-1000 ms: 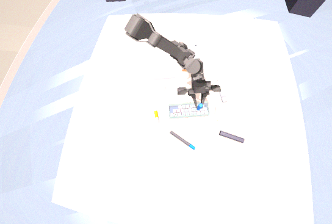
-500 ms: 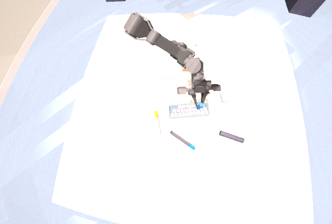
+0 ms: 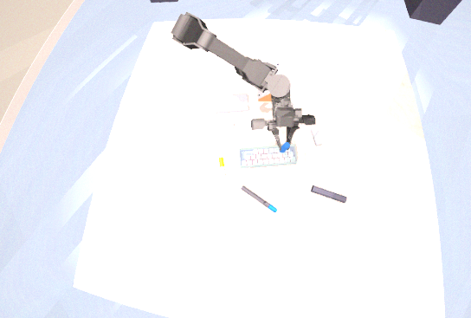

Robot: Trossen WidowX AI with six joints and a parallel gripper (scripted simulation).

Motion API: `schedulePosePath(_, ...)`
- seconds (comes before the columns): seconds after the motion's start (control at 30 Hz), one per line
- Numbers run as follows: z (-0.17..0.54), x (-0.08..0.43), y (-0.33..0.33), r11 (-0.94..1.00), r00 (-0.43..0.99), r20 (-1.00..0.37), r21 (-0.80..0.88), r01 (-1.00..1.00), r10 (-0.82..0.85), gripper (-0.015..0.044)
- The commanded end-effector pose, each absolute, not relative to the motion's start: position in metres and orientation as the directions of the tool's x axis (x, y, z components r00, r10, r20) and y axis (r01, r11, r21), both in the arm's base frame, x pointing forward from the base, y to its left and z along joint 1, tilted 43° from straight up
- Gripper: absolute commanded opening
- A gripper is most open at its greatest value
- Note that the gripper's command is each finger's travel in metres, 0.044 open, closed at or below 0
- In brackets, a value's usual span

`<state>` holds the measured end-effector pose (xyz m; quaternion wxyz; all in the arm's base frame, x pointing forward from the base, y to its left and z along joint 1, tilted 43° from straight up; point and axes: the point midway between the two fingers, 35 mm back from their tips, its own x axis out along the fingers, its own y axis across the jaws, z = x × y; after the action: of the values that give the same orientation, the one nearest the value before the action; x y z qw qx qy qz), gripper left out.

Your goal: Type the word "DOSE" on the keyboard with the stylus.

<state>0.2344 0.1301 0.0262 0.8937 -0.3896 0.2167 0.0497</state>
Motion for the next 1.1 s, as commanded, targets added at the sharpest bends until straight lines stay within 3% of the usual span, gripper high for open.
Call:
schedulePosePath(0.0, 0.029, 0.235, 0.133, 0.697, 0.903, -0.422, -0.671, -0.252, -0.079, 0.0081)
schedulePosePath(0.17, 0.027, 0.234, 0.131, 0.69, 0.9, -0.428, -0.676, -0.261, -0.079, 0.0084)
schedulePosePath(0.6, 0.036, 0.258, 0.123, 0.632, 0.832, -0.555, -0.648, -0.425, -0.01, 0.0)
schedulePosePath(1.07, 0.058, 0.274, 0.105, 0.564, 0.763, -0.638, -0.593, -0.575, 0.107, 0.0)
